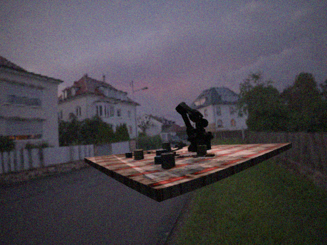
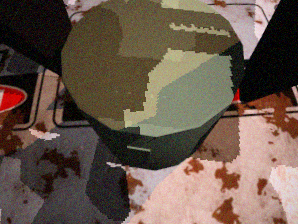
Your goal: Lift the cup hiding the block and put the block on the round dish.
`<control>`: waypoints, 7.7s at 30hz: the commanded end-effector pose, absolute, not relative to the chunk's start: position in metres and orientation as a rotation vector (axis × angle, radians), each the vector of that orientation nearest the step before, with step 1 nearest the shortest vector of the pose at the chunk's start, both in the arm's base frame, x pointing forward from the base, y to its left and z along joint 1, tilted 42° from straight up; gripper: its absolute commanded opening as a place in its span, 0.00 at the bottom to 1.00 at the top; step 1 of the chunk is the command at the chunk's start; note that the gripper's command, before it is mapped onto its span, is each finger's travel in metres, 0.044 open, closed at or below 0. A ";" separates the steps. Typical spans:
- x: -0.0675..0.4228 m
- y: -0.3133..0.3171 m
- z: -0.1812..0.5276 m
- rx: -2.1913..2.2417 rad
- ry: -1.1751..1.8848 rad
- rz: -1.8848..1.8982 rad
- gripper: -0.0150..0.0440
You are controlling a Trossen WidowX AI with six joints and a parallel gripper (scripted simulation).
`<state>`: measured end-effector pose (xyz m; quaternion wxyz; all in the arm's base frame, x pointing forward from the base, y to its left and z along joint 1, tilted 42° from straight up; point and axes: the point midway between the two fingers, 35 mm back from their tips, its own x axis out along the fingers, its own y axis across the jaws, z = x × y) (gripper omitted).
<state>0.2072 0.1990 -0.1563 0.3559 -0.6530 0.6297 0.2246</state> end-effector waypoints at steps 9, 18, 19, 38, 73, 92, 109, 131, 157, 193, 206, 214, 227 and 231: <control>0.204 0.232 -0.122 -1.669 1.599 0.579 0.91; 0.244 0.230 -0.082 -1.564 1.580 0.475 0.69; 0.252 0.227 -0.073 -1.548 1.579 0.456 0.69; 0.301 0.185 -0.019 -1.448 1.603 0.303 0.69; 0.305 0.161 -0.046 -1.449 1.603 0.302 0.44; 0.297 0.214 0.012 -1.447 1.603 0.306 0.25; 0.321 0.169 0.062 -1.415 1.600 0.360 0.25; 0.330 0.028 0.135 -1.391 1.569 0.399 0.25; 0.251 -0.114 0.189 -1.448 1.592 0.312 0.25; 0.238 -0.171 0.151 -1.465 1.611 0.286 0.25; 0.238 -0.172 0.155 -1.465 1.610 0.270 0.70; 0.239 -0.164 0.162 -1.458 1.605 0.268 1.00; 0.227 -0.112 0.215 -1.467 1.607 0.296 1.00; 0.225 -0.107 0.221 -1.469 1.606 0.297 1.00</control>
